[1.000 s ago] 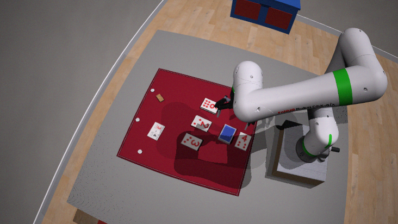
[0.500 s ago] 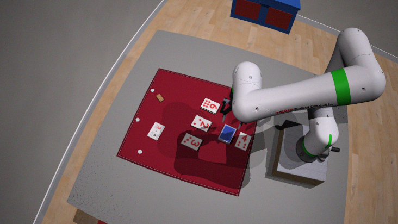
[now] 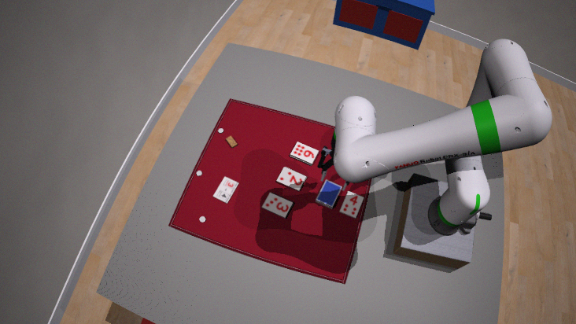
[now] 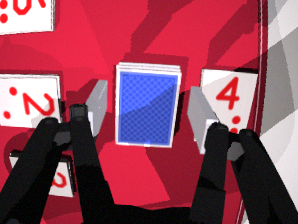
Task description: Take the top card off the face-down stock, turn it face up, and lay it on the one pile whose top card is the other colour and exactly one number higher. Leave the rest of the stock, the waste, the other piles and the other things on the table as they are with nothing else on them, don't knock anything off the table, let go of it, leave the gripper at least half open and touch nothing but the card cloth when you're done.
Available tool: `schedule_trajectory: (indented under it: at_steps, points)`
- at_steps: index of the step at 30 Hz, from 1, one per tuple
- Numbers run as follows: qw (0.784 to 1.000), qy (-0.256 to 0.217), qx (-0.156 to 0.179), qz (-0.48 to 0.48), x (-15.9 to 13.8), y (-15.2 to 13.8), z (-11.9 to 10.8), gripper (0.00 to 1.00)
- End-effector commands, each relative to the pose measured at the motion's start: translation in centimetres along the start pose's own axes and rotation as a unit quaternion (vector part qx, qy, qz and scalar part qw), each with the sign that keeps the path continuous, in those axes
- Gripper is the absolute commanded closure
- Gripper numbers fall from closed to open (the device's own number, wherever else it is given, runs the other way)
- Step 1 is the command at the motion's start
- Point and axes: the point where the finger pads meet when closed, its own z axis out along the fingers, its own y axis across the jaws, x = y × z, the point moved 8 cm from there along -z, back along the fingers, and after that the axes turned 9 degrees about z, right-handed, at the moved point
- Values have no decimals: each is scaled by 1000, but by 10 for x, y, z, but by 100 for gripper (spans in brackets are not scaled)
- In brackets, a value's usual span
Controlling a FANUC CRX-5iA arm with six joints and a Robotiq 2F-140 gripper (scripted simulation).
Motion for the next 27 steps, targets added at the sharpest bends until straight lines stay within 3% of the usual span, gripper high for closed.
schedule_trajectory:
  at_steps: [1,27]
  points:
    - [1000,0,0,0,0,0,7,50]
    - [1000,0,0,0,1,0,19,50]
